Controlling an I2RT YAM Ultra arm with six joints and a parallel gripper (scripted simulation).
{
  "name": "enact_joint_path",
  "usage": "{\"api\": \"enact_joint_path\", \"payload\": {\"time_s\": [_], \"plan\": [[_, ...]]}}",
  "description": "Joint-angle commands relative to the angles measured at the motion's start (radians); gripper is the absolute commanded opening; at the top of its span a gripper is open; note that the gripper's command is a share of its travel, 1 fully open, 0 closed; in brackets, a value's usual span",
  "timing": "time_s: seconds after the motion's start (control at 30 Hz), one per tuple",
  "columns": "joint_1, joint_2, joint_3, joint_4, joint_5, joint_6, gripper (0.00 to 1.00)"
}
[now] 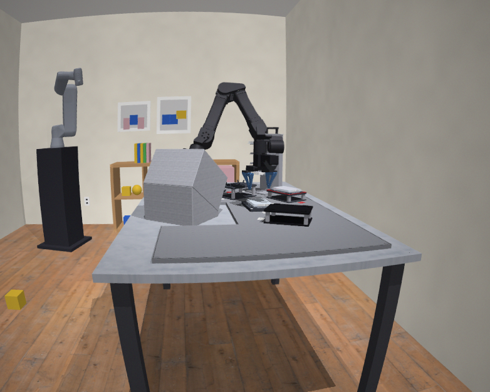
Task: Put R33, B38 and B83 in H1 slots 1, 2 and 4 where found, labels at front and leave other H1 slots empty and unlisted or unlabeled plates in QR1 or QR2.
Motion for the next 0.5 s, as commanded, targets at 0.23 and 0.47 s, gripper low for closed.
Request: {"api": "enact_joint_path", "payload": {"time_s": [0.23,0.47], "plan": [[-0.024,-0.029,-0.011,-0.012,-0.001,-0.222,1.00],[-0.024,-0.029,-0.011,-0.012,-0.001,-0.342,1.00]]}}
